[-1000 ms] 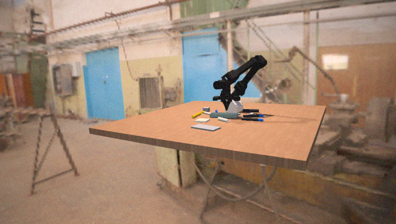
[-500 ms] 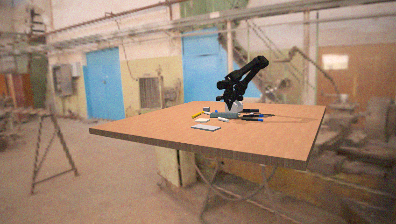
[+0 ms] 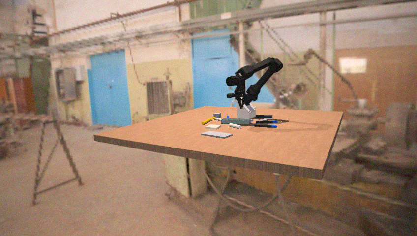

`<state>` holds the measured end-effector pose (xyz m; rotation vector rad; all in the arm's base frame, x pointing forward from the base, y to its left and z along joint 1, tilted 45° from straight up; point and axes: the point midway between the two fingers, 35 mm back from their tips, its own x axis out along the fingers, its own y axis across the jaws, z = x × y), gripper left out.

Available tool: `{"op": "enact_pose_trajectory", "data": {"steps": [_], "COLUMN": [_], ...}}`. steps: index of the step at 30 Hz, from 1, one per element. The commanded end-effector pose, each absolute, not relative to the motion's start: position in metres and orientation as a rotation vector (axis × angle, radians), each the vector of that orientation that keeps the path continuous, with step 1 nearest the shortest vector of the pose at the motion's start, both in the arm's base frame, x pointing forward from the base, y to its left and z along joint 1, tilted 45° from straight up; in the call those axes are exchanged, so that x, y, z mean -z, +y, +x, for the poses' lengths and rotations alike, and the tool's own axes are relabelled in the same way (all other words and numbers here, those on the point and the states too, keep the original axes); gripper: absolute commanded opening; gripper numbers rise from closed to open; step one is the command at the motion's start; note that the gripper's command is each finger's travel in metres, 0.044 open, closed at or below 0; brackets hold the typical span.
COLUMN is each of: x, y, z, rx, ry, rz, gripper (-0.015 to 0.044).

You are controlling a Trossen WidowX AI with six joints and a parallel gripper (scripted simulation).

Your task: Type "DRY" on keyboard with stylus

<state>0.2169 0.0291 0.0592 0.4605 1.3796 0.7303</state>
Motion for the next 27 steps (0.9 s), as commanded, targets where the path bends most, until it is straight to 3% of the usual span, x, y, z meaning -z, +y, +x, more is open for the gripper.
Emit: {"op": "enact_pose_trajectory", "data": {"steps": [1,4,15,23,27], "x": [-0.058,-0.046,0.007,0.041,0.052], "y": [0.029,0.023,-0.004,-0.024,-0.032], "z": [0.217,0.214,0.196,0.176,0.167], "rx": [-0.718,-0.533,0.634,1.664,2.005], "ry": [1.391,1.541,1.931,1.735,1.557], "rz": [0.472,0.629,1.215,1.421,1.426], "gripper": [0.0079,0.0150,0.0150,0.0150,0.0150]}}
